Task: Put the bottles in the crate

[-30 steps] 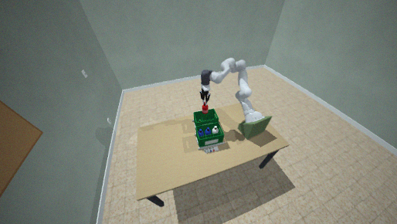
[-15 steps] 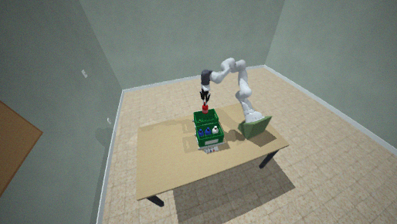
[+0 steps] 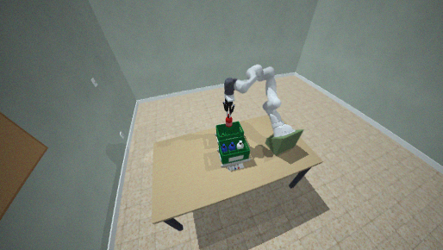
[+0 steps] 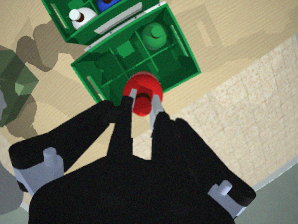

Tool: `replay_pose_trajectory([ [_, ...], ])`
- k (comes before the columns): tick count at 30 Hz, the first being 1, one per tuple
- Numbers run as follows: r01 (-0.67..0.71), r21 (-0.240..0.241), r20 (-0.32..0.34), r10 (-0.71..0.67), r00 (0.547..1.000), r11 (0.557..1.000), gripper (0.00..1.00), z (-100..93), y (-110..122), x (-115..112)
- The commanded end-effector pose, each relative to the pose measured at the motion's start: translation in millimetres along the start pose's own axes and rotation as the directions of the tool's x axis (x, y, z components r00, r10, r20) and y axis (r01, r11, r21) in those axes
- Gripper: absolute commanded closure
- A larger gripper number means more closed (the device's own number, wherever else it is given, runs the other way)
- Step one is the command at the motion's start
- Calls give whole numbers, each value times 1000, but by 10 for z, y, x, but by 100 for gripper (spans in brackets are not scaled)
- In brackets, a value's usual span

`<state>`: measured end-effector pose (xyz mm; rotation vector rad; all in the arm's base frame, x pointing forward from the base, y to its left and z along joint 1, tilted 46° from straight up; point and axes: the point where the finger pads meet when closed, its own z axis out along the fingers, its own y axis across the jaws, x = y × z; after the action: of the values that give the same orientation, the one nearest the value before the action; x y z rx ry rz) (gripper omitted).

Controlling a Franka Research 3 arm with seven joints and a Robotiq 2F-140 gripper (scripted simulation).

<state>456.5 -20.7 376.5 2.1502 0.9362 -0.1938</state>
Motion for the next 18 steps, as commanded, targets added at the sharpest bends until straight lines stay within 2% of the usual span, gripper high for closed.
replay_pose_trajectory([
  [1,6,-4,-11,-6,1000,1000,100,-58,-1,28],
  [5,6,-4,-11,-6,1000,1000,100,-58,-1,28],
  [18,6,-4,-11,-6,1000,1000,100,-59,-218,171],
])
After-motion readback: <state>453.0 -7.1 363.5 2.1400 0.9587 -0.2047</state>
